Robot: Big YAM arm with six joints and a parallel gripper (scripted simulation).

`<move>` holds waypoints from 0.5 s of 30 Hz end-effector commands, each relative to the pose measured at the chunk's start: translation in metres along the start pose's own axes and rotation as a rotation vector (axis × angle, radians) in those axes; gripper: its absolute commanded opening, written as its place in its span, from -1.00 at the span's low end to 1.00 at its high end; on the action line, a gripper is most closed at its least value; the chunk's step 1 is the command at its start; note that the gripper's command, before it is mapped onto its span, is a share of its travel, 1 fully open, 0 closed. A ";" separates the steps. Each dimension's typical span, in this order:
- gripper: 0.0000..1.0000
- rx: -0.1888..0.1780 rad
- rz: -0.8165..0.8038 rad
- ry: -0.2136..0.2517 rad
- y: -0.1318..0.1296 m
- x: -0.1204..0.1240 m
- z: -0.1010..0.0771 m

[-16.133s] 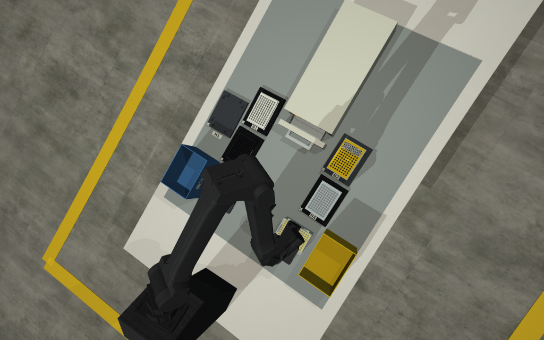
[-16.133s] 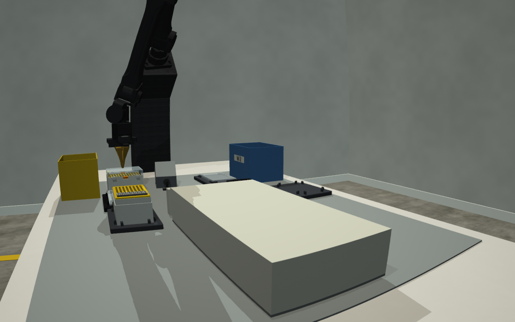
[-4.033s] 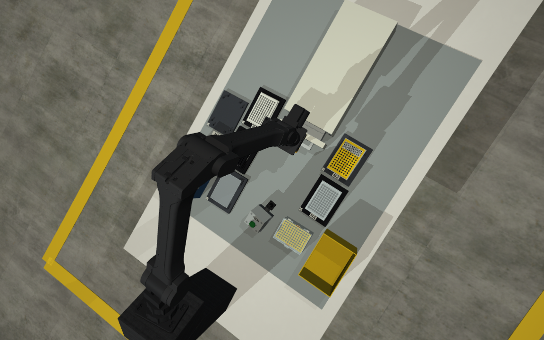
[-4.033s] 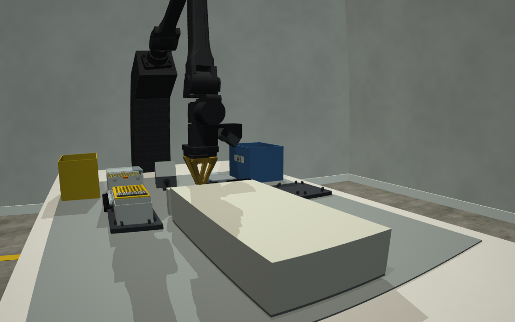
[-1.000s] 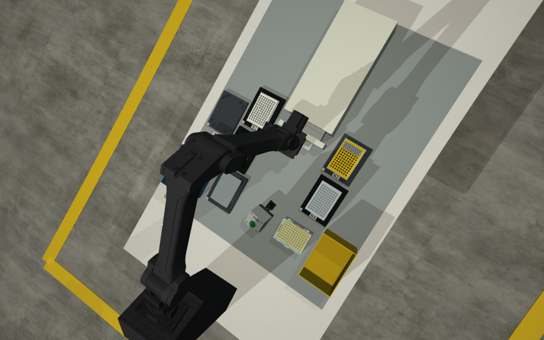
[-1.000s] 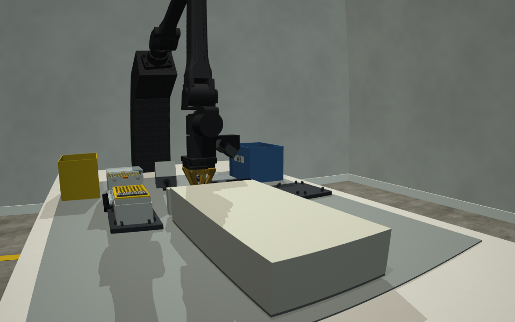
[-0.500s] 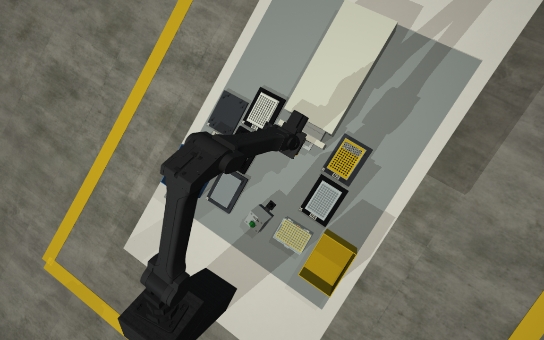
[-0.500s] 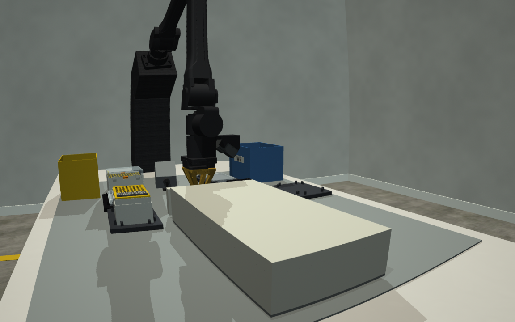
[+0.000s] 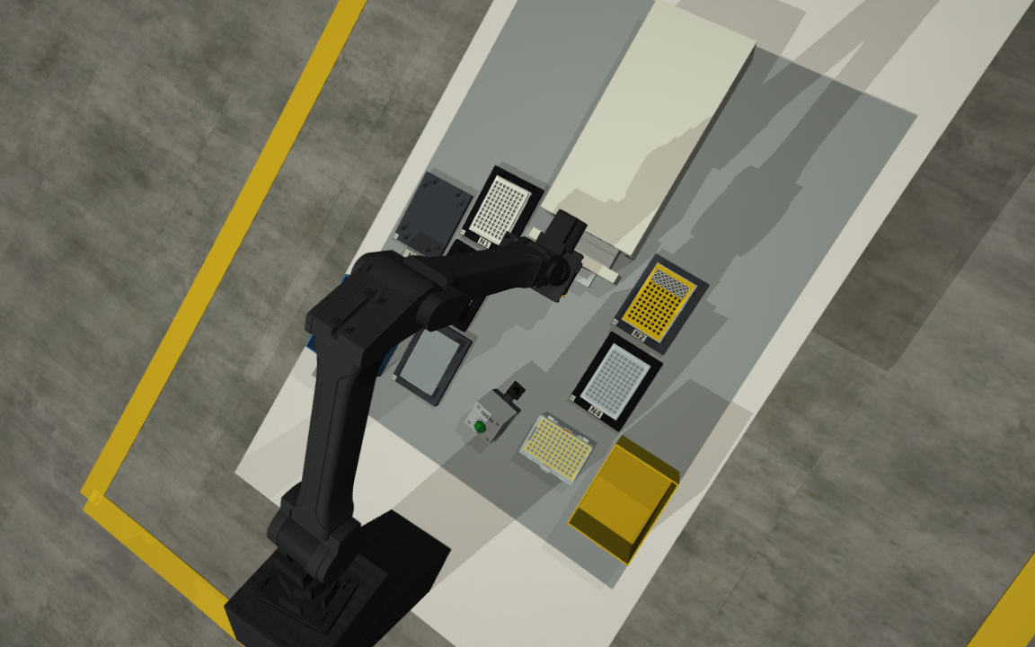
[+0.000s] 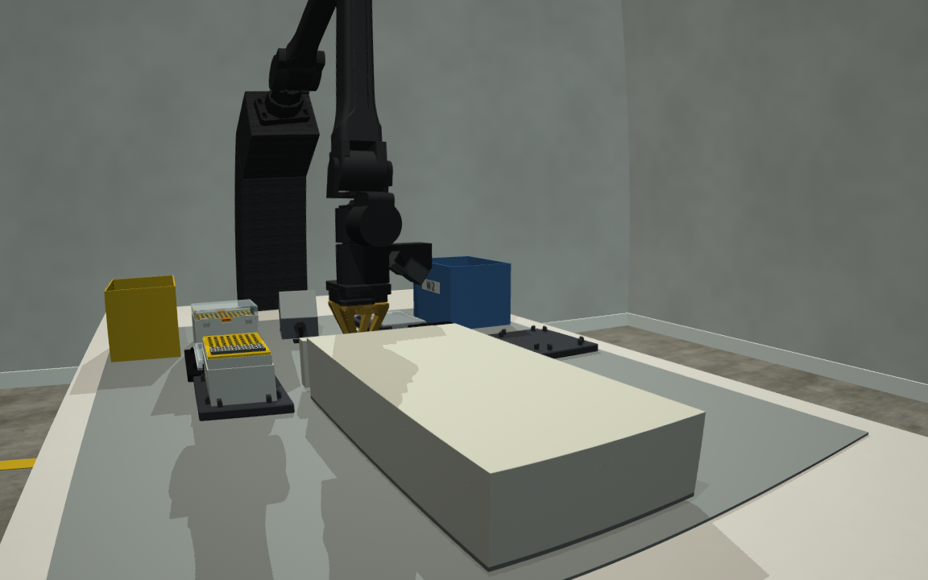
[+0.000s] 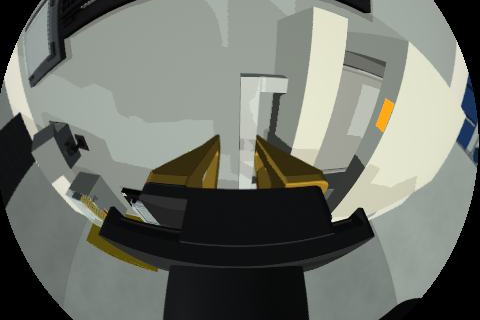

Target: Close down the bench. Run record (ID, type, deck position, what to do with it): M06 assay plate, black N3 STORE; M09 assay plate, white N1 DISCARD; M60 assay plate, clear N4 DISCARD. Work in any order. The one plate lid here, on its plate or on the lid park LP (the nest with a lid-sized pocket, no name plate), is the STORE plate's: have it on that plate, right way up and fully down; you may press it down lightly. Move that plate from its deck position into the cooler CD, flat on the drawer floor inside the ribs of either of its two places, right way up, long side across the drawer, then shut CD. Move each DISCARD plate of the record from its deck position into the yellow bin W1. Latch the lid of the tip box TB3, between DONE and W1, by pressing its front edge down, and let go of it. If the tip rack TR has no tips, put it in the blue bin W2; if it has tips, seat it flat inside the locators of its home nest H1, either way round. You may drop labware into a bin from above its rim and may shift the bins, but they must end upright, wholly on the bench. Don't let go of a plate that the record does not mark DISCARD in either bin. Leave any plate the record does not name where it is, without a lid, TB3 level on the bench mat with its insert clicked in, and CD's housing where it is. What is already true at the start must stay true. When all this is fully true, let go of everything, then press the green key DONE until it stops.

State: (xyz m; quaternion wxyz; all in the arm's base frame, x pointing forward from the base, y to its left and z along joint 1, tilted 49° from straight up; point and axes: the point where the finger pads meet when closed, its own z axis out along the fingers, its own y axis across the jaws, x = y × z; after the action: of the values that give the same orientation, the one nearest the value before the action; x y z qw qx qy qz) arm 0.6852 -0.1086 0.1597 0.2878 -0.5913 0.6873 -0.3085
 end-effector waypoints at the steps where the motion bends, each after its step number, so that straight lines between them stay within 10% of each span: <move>1: -0.40 -0.030 0.007 -0.006 0.014 -0.007 -0.001; 15: -0.40 -0.003 0.006 -0.007 0.017 -0.008 -0.004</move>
State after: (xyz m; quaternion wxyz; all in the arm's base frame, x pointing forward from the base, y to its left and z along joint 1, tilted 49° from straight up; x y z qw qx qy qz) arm 0.6811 -0.1079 0.1560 0.2901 -0.5903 0.6860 -0.3111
